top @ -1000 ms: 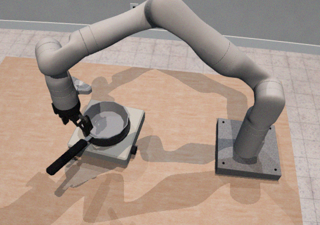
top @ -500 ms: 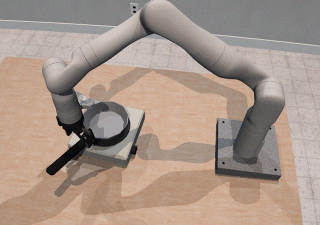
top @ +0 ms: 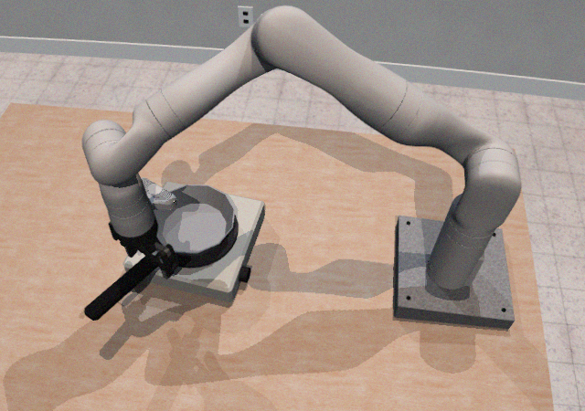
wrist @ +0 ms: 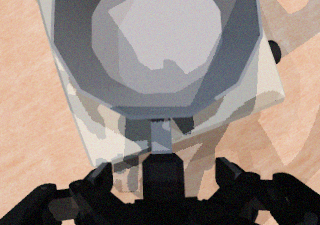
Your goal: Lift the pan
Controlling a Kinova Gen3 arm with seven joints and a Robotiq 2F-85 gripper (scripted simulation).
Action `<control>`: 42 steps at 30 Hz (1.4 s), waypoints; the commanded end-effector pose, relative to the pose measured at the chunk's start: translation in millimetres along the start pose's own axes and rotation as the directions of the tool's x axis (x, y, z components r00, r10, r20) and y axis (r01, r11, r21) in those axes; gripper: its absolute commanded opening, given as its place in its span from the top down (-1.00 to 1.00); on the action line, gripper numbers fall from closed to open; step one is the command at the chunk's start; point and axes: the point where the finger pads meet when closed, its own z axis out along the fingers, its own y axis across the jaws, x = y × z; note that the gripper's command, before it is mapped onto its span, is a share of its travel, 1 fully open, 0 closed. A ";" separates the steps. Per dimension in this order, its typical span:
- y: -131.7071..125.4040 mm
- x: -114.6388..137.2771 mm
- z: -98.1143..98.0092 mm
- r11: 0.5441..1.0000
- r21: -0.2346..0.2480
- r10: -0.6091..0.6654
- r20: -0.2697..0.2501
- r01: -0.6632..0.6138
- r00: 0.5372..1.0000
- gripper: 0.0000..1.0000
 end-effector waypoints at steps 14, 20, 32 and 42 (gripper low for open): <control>-0.4 -0.4 -1.2 1.000 0.002 0.000 0.001 0.000 1.000 1.00; -0.4 -0.4 -1.2 1.000 0.002 0.000 0.001 0.000 1.000 1.00; -0.4 -0.4 -1.2 1.000 0.002 0.000 0.001 0.000 1.000 1.00; -0.4 -0.4 -1.2 1.000 0.002 0.000 0.001 0.000 1.000 1.00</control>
